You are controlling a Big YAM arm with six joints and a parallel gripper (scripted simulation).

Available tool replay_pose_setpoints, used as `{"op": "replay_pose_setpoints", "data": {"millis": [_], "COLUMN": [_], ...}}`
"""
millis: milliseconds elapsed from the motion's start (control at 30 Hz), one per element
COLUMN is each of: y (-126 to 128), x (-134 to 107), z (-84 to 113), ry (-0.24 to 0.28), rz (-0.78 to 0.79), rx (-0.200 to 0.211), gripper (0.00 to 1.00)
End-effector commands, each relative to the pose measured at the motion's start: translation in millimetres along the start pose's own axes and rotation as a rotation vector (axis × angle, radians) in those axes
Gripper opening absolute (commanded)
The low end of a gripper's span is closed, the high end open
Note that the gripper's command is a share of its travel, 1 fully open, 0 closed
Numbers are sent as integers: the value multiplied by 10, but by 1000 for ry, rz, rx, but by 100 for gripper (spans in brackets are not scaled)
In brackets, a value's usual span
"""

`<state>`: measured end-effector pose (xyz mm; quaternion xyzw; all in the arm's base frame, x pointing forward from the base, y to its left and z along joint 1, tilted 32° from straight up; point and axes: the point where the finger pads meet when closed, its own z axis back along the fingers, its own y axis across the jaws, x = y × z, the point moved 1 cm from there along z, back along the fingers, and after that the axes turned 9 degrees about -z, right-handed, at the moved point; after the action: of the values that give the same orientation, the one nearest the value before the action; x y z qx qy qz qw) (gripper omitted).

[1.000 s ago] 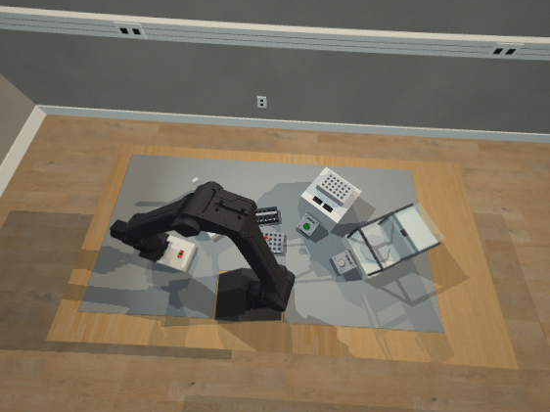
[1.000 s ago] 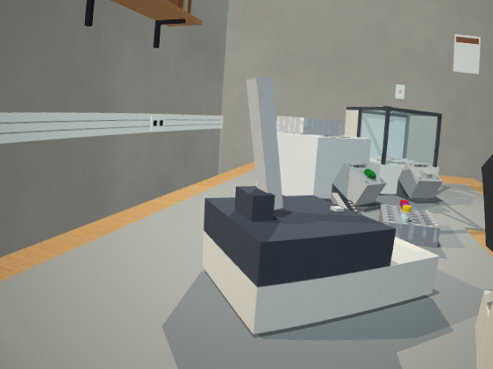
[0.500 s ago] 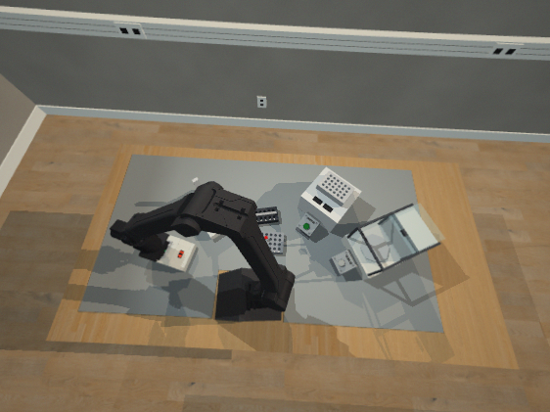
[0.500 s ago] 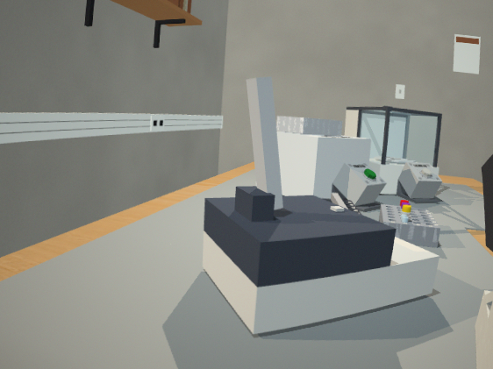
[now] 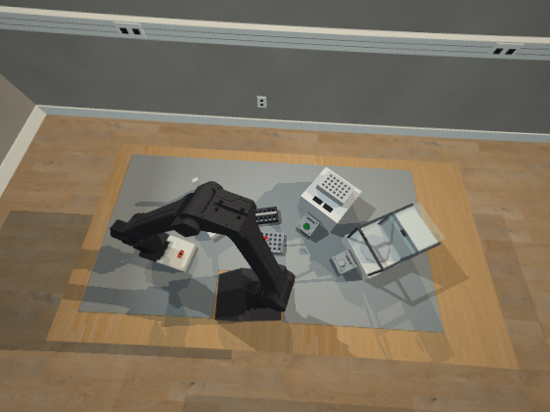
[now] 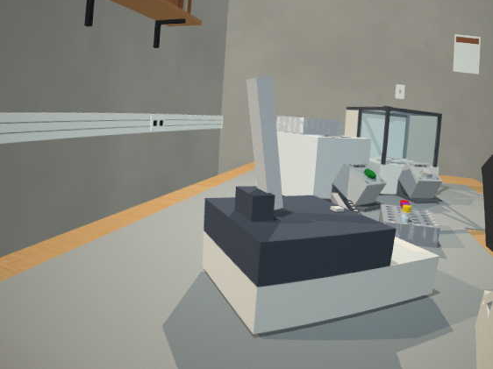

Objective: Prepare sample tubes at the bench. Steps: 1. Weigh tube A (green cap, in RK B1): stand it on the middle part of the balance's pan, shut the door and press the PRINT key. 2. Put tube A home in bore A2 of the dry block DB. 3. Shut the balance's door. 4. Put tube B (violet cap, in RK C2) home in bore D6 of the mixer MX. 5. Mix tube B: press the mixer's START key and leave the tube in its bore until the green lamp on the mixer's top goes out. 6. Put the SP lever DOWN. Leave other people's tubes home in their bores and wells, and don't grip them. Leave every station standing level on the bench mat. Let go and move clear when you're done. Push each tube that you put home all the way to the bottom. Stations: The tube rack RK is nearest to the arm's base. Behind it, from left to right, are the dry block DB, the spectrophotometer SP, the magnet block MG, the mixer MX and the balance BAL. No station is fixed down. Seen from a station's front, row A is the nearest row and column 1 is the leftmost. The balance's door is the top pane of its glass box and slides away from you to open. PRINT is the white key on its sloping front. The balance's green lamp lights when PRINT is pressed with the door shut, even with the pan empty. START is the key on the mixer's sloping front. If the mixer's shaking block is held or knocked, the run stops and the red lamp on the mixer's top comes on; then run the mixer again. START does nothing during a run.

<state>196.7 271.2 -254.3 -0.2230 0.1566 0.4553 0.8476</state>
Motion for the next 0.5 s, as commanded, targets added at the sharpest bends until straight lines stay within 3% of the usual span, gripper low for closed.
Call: {"op": "replay_pose_setpoints", "data": {"millis": [0,33,467], "y": [-24,-3,-4], "x": [119,117,121], "z": [-15,64,64], "ry": [-6,-23,-23], "rz": [-4,-4,-4], "rx": [7,3,3], "gripper": [9,9,9]}}
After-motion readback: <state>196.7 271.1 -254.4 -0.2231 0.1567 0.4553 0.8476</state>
